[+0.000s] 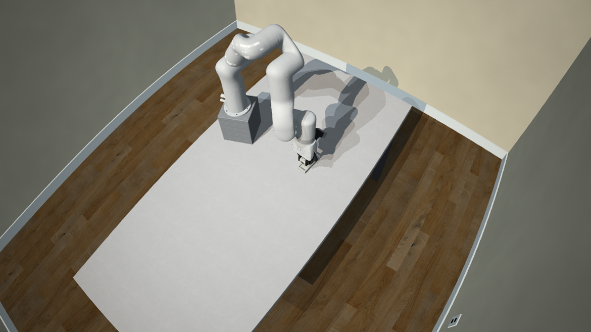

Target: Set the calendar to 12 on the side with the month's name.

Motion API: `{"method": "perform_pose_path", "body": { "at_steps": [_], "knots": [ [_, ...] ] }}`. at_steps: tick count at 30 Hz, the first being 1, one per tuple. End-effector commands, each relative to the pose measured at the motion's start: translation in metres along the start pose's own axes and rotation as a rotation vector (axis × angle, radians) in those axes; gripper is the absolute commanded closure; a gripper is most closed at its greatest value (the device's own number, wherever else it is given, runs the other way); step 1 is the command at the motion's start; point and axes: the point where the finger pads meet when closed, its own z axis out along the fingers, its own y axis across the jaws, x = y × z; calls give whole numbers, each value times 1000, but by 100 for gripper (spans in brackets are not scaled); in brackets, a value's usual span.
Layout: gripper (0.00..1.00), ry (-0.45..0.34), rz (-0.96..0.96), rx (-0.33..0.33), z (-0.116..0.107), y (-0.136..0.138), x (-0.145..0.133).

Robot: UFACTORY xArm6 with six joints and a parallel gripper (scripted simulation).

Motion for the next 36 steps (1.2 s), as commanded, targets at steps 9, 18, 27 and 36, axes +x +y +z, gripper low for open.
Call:
{"method": "perform_pose_path", "body": {
  "at_steps": [9, 18, 27, 36],
  "knots": [
    [71, 0, 0, -3, -1, 1, 0],
    [71, 0, 0, -3, 1, 1, 0],
    [71, 0, 0, -3, 7, 1, 0],
    [71, 0, 0, -3, 13, 1, 0]
  ]
}}
